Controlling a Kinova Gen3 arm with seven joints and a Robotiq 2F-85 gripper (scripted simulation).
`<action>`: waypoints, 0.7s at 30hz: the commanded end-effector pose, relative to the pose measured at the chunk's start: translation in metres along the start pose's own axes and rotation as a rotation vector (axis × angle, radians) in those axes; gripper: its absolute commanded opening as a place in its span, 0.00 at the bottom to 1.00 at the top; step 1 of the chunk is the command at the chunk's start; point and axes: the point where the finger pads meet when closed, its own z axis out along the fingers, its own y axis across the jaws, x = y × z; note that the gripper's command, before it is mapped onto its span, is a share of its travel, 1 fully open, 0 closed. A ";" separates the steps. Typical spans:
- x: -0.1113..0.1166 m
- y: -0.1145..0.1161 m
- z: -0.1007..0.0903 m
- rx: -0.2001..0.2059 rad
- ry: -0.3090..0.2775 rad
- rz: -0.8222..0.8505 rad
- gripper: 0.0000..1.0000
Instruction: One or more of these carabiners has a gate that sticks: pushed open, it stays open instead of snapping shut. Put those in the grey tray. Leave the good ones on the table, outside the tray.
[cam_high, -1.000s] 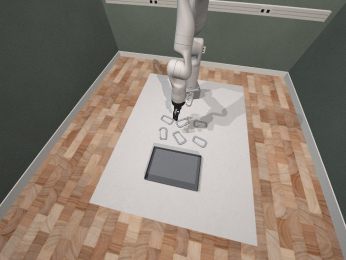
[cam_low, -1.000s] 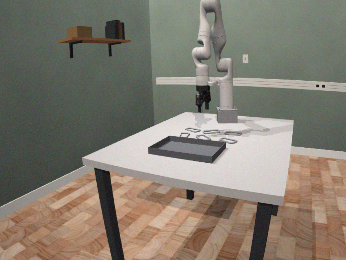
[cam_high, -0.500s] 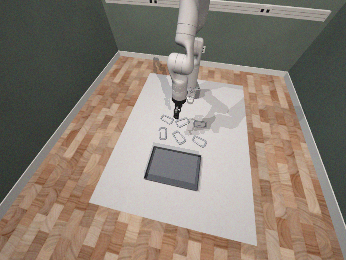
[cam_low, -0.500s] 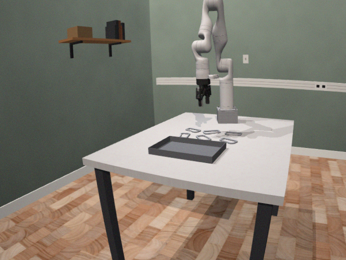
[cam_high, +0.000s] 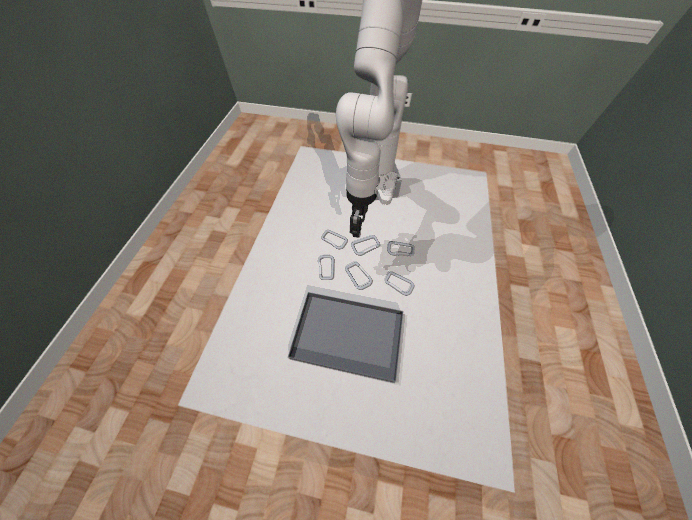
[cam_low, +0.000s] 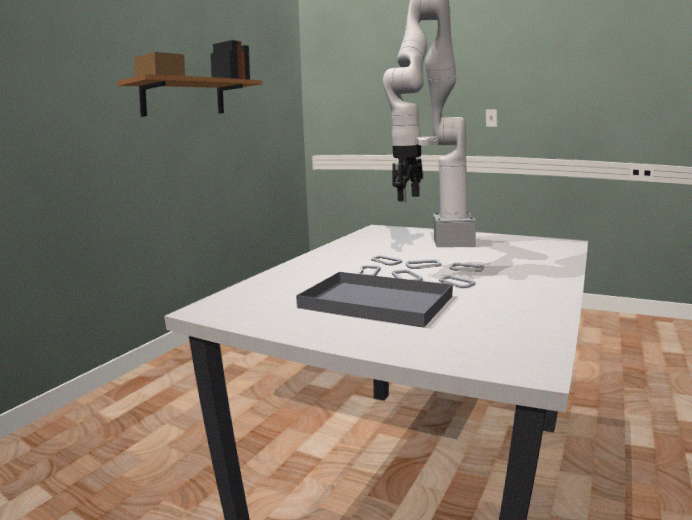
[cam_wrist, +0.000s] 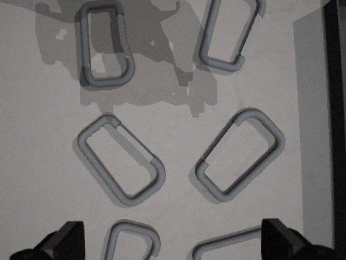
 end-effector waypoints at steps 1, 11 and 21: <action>0.005 0.014 -0.023 -0.019 -0.002 -0.001 1.00; 0.005 0.014 -0.023 -0.019 -0.002 -0.001 1.00; 0.016 0.032 -0.065 -0.016 0.002 -0.006 1.00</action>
